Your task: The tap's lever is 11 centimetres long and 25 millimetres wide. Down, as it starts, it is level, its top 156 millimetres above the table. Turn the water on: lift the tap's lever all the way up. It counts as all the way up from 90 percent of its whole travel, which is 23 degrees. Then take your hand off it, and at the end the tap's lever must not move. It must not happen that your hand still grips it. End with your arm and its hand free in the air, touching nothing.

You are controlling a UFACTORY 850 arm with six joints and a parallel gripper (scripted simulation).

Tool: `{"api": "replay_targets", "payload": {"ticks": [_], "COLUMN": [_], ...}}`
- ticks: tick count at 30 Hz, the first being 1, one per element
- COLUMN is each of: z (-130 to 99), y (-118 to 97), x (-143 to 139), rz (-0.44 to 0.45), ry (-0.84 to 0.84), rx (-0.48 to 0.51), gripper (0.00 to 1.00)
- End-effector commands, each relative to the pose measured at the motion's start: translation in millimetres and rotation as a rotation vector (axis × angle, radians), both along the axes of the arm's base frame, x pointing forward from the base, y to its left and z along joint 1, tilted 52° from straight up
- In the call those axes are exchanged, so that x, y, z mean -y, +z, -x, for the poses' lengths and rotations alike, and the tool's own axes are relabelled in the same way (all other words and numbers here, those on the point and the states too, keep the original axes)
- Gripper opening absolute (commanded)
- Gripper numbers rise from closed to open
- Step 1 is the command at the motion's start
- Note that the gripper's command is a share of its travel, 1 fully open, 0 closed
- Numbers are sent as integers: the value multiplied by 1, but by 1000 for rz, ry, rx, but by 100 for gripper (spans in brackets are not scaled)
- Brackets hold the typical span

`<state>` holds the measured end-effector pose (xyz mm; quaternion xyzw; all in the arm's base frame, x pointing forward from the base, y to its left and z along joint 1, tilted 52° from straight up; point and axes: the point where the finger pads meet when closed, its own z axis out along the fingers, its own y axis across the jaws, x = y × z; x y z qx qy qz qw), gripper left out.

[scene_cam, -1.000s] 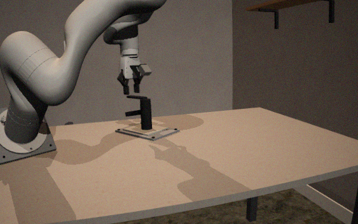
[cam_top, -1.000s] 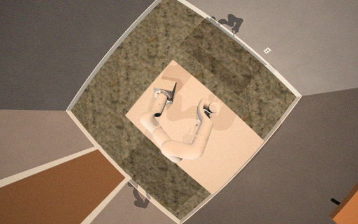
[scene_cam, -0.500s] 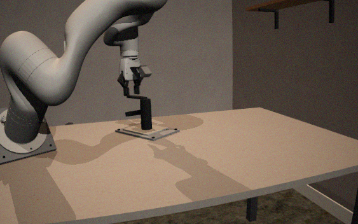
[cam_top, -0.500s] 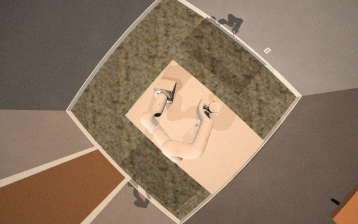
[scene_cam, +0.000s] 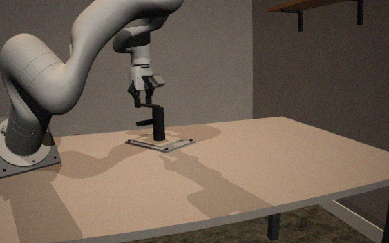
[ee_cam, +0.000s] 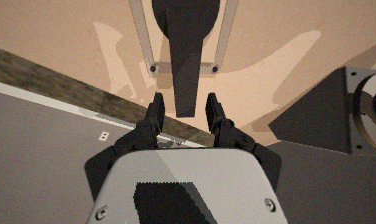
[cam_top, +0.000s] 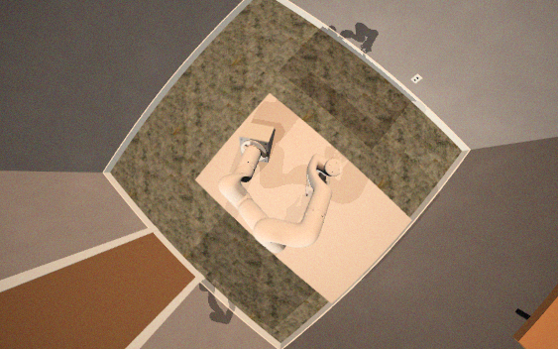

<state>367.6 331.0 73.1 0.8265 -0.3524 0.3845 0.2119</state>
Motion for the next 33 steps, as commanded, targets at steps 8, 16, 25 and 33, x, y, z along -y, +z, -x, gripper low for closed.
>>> {"api": "replay_targets", "payload": {"ticks": [8, 16, 25, 33], "z": [-5, -7, -7, -7], "y": [-6, -8, -9, -9], "x": [6, 7, 8, 8], "rz": [-1, -1, -1, -1], "ry": [1, 1, 1, 1], "rx": [1, 1, 1, 1], "gripper": [63, 63, 63, 63]}}
